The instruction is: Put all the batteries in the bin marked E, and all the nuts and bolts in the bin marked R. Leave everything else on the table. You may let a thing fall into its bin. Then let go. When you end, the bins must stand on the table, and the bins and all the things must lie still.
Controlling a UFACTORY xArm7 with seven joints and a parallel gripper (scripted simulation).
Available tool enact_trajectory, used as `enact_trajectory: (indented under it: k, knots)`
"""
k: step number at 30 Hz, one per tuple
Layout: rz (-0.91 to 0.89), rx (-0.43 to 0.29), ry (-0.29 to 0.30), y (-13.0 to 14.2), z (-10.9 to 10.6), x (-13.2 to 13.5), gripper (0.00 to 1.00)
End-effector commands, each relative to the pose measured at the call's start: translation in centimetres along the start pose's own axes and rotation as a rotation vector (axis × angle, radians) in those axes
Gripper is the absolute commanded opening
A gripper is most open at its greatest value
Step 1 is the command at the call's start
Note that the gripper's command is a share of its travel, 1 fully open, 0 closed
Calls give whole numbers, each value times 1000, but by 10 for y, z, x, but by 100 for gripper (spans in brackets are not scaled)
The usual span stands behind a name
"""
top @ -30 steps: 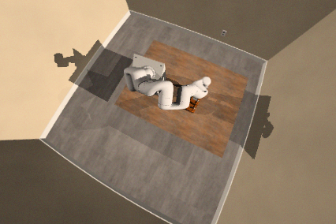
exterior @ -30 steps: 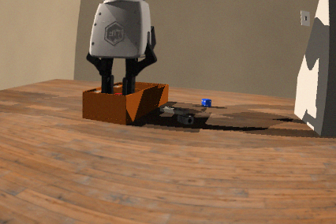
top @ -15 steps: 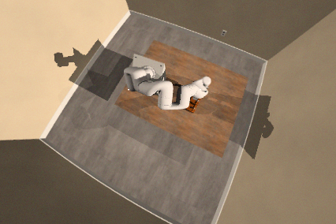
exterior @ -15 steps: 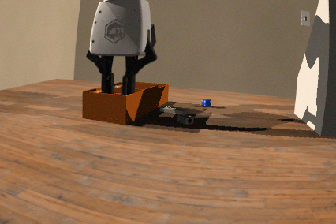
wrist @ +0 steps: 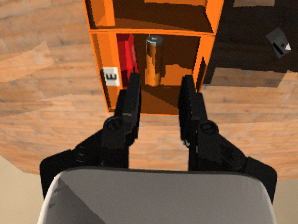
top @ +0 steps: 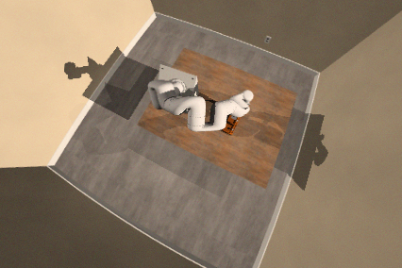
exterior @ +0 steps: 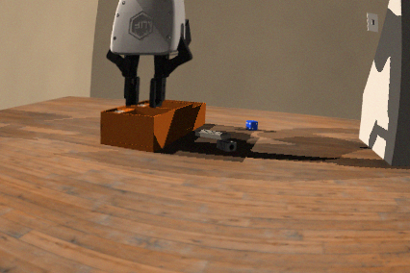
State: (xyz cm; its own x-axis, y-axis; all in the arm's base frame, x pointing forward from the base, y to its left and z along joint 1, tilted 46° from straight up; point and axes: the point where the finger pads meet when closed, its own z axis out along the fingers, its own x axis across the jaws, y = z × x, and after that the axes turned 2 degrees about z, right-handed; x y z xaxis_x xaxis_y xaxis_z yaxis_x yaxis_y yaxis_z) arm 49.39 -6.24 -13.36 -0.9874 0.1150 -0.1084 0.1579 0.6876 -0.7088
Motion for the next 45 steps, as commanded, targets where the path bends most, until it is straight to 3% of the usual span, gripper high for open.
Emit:
enact_trajectory:
  k: [1,5,12,13,45]
  knots:
    - [0,-3,-3,1,-6,-1,33]
    - [0,-3,-3,1,-17,-1,33]
    - [0,-3,-3,1,-17,-1,33]
    - [0,-3,-3,1,-21,-1,100]
    - [0,-3,-3,1,-133,-1,100]
